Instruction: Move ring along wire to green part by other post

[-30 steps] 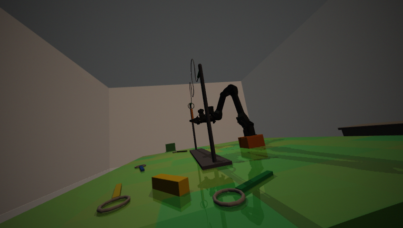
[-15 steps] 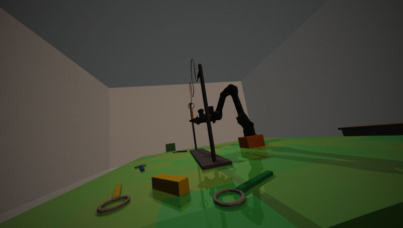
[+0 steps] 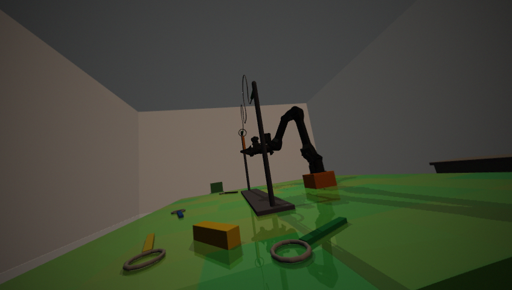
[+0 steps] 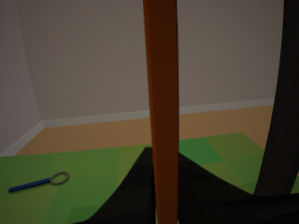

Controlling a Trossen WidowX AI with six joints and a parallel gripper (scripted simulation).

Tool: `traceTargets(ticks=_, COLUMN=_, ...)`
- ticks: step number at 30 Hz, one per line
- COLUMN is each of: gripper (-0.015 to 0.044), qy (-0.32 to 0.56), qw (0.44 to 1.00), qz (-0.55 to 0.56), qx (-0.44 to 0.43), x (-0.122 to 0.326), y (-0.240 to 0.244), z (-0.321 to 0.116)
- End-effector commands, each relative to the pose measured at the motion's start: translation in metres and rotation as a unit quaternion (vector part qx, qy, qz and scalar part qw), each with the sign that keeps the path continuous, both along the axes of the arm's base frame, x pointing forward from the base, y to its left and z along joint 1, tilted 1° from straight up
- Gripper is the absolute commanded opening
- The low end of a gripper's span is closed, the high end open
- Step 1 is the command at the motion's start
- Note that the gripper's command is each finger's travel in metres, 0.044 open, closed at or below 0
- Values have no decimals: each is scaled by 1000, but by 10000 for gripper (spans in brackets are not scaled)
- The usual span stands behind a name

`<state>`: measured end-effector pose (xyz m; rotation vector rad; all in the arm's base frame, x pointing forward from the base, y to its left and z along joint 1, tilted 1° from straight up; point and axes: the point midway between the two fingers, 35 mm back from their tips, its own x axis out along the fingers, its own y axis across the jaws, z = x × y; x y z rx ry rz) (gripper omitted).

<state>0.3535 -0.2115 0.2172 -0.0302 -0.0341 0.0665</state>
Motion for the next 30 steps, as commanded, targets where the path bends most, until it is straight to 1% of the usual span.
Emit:
traceTargets(ticks=1, gripper=-150, qy=-1, qw=1000, qz=2, qx=-4, x=0, y=1, z=2)
traceTargets(ticks=15, gripper=-150, qy=-1, qw=1000, qz=2, qx=-4, x=0, y=1, z=2)
traceTargets(ticks=30, gripper=-150, qy=-1, qw=1000, qz=3, qx=-3, x=-1, y=16, z=1)
